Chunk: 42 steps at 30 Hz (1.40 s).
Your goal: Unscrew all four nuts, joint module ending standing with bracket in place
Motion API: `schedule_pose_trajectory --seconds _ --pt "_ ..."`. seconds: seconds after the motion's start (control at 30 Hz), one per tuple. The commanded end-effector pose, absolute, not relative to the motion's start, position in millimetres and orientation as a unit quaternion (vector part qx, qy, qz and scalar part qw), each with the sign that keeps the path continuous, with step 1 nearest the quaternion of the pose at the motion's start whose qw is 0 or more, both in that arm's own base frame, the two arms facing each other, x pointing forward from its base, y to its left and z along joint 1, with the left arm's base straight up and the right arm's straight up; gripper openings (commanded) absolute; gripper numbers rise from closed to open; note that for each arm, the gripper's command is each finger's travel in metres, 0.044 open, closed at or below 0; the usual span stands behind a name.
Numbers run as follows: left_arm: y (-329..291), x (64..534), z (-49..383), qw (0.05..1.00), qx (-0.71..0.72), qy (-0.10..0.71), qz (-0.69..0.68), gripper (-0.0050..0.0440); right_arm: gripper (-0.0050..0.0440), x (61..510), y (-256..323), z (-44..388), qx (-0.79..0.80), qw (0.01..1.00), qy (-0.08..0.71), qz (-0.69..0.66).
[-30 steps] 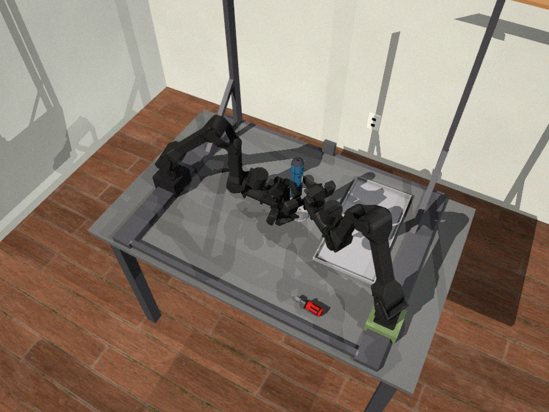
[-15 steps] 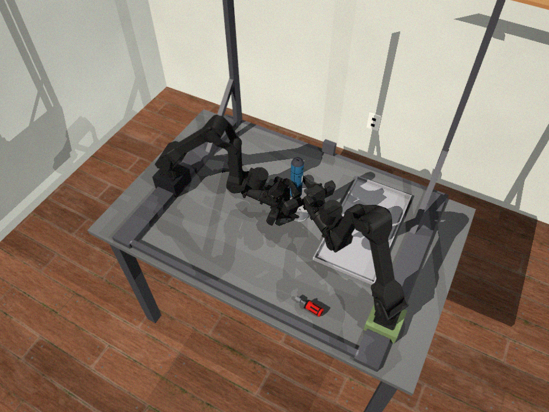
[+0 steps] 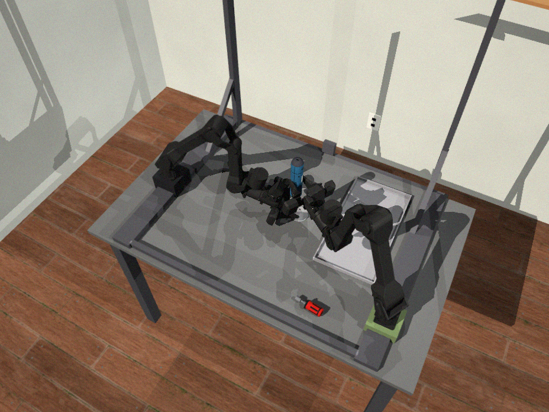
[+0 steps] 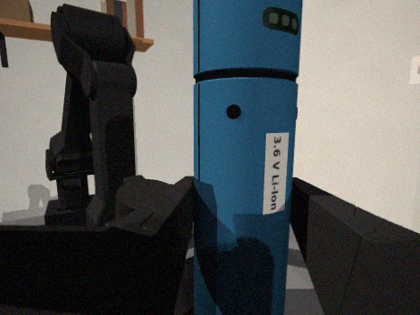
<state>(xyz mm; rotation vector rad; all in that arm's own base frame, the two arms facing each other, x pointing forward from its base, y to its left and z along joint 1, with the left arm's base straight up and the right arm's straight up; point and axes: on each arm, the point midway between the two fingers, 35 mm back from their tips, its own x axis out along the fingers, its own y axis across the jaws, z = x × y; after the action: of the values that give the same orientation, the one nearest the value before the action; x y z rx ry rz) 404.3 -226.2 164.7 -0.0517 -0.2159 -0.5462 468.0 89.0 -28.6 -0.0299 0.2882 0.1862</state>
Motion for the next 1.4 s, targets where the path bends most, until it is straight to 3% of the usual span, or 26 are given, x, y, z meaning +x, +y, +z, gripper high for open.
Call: schedule_pose_trajectory --seconds 0.0,0.83,1.37 --pt "-225 405 139 0.961 -0.014 -0.061 -0.268 0.0162 0.0242 474 90 -14 -0.012 0.988 0.125 0.093" --pt "-224 404 184 0.961 -0.016 -0.068 -0.268 0.0162 0.0242 474 90 -14 -0.012 0.988 0.125 0.093" --pt "-224 405 178 0.961 -0.014 -0.06 -0.268 0.0162 0.0242 474 90 -14 -0.012 0.988 0.125 0.093"
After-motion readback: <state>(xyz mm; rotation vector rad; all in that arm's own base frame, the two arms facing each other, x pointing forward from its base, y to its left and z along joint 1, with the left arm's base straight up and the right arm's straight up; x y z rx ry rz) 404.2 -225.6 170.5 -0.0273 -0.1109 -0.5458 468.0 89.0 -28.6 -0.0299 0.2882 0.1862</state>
